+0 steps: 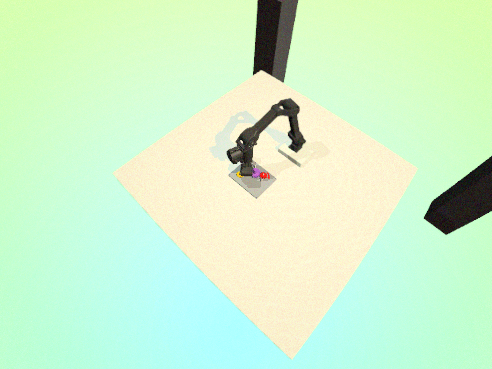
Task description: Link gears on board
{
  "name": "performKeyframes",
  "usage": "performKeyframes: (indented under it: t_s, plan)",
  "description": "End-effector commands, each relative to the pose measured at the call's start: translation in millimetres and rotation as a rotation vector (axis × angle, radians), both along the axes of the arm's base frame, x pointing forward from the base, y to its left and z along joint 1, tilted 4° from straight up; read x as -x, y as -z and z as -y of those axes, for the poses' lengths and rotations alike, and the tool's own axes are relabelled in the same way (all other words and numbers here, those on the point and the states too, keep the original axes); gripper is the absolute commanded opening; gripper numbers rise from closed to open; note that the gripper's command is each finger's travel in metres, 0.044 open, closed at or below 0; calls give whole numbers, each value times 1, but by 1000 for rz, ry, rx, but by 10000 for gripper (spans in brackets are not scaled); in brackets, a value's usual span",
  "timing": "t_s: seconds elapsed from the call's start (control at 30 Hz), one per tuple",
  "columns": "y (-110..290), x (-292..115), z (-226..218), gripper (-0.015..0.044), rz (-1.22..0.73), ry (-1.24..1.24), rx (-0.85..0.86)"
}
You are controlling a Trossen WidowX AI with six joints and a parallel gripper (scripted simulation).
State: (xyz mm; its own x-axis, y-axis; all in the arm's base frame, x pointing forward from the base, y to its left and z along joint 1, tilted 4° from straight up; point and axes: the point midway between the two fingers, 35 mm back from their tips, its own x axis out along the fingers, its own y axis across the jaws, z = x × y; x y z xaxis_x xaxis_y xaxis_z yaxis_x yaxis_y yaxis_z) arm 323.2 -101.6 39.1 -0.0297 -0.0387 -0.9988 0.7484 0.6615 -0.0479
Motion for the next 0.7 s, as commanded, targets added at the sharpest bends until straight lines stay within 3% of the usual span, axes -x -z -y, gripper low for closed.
performKeyframes:
  t_s: [0.0, 0.27, 0.6, 0.67]
  plan:
    - [1, 0, 1, 0, -3, -89, -5]
    - [3, -1, 0, 0, 0, -17, -3]
    - [6, 0, 0, 0, 10, 244, 5]
    - [5, 0, 0, 53, 10, 234, 5]
